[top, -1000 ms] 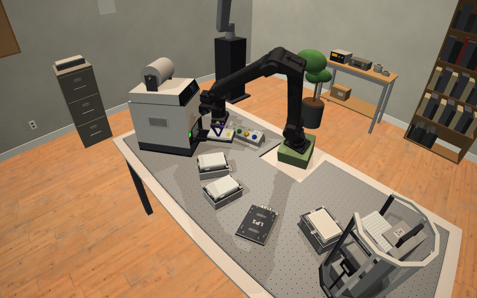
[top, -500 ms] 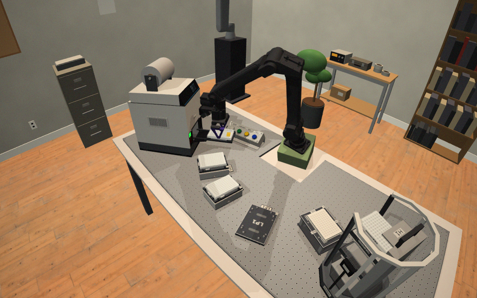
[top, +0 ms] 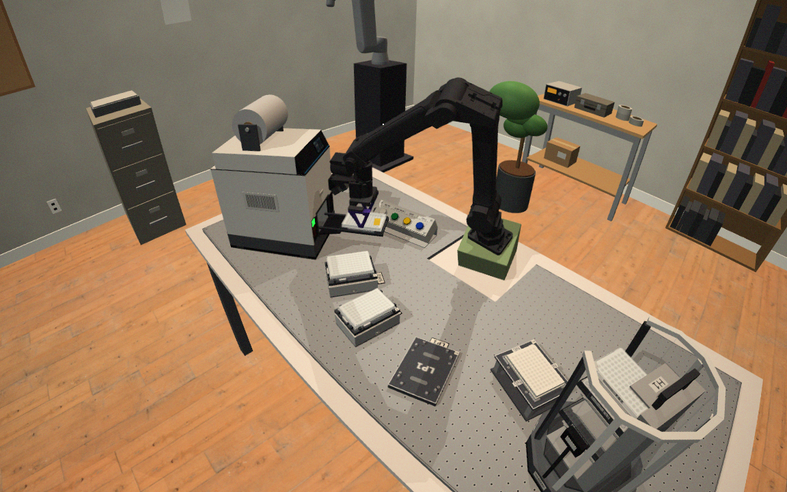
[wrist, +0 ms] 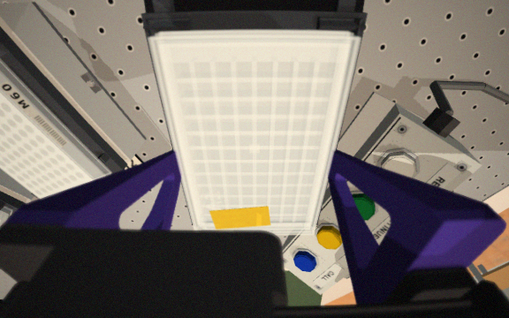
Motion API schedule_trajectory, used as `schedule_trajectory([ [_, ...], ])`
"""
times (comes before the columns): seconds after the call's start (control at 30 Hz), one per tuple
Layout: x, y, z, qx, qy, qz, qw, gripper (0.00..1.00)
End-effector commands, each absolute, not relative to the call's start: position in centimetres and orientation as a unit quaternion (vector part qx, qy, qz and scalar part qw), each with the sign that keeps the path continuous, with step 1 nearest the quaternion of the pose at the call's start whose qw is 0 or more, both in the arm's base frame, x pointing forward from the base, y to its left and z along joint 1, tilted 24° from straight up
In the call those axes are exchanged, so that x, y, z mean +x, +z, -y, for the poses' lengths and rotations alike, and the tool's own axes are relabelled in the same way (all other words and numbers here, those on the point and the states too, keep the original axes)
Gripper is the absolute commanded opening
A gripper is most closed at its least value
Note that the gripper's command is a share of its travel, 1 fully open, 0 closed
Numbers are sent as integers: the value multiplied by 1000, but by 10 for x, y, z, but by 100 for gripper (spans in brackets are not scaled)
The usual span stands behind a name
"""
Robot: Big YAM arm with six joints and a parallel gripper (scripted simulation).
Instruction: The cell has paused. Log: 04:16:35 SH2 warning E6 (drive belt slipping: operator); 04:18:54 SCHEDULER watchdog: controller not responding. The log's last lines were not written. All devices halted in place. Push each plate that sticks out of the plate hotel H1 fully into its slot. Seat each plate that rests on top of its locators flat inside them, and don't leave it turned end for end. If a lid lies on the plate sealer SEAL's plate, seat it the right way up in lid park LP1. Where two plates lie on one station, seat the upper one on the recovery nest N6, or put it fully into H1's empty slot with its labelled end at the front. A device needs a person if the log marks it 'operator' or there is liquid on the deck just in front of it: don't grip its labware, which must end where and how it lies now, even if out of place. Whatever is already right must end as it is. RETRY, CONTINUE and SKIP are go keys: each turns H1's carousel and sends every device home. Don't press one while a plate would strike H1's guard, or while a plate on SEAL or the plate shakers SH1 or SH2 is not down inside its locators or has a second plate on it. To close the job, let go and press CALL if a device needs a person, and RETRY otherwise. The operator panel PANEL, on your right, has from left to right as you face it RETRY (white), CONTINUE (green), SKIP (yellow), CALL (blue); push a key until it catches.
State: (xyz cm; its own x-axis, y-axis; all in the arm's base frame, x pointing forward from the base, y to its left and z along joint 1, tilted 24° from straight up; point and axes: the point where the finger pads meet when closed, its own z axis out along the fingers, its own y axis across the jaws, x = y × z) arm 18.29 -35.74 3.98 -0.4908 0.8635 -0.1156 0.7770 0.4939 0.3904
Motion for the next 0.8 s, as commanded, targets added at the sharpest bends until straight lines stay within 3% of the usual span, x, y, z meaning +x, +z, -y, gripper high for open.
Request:
schedule_trajectory([
  [0.0, 186, 48, 367, 480, 135, -852, 160, 84],
  [0.77, 189, 44, 358, 479, 138, -852, 158, 84],
])
